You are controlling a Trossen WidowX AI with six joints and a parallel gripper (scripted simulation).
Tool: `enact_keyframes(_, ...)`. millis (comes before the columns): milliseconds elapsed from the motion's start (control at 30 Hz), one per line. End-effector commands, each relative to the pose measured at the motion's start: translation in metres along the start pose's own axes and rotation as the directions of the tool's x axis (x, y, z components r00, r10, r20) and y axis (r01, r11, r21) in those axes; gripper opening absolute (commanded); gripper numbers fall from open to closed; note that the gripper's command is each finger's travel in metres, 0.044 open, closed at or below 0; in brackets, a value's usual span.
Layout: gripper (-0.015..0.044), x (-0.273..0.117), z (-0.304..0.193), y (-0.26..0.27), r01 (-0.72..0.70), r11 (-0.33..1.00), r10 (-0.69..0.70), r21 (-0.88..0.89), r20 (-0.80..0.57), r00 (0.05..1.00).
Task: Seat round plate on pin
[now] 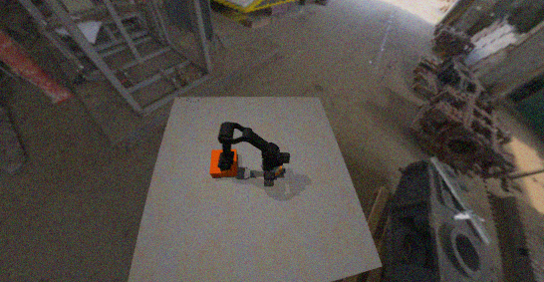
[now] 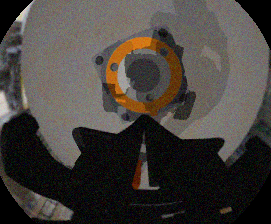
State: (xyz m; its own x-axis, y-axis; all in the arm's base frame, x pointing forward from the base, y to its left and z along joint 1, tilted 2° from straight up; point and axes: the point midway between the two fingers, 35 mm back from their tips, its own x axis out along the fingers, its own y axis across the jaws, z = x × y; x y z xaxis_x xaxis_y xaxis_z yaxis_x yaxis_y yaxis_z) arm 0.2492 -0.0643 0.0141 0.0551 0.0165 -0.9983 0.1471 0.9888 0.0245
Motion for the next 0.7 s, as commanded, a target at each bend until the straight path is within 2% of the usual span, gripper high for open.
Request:
enact_keyframes(0, 0.0, 0.0, 0.002, -0.003, 0.003, 1.0, -0.003, -0.004, 0.0, 1.0)
enact_keyframes(367, 0.0, -0.048, -0.002, -0.001, 0.003, 1.0, -0.003, -0.004, 0.0, 1.0)
enact_keyframes(667, 0.0, -0.041, -0.001, -0.001, 0.0, 1.0, 0.0, 0.0, 0.0, 1.0)
